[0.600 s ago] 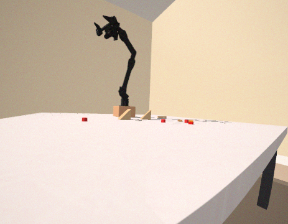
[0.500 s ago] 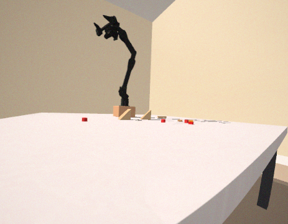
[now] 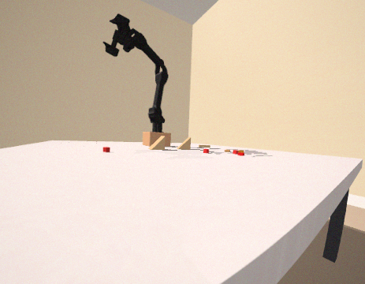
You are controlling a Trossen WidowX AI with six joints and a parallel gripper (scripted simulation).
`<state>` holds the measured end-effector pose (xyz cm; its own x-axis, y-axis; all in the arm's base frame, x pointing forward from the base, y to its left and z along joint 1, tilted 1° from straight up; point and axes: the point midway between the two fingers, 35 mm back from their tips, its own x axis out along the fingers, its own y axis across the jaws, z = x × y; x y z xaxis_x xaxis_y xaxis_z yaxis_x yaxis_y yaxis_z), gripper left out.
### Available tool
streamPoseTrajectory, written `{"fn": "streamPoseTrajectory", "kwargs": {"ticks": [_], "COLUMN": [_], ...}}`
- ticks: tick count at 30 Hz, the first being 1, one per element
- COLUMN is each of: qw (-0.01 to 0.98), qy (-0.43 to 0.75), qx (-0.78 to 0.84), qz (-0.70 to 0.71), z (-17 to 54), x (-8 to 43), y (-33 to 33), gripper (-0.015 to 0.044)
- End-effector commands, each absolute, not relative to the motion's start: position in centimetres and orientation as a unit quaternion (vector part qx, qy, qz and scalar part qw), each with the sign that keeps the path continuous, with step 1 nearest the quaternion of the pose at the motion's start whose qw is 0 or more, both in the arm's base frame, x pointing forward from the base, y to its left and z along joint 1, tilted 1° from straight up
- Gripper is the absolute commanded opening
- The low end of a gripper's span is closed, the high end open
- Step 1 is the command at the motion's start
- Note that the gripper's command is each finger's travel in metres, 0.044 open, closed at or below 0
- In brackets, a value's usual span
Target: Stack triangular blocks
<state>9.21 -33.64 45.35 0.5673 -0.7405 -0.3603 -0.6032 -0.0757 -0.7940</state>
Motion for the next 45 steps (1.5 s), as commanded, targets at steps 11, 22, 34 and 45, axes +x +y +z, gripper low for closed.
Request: {"fn": "streamPoseTrajectory", "kwargs": {"ticks": [11, 22, 34, 45], "qw": [0.653, 0.573, 0.439, 0.439], "qy": [0.494, 0.601, 0.667, 0.667], "qx": [-0.562, -0.488, -0.516, -0.516], "qz": [0.116, 0.267, 0.310, 0.310], "z": [26.5, 12.3, 5.7, 4.4], "x": [23.9, 28.0, 25.2, 25.2], "y": [-29.6, -17.3, -9.7, -10.2], "gripper": [0.0440, 0.0440, 0.0440, 0.0440]}}
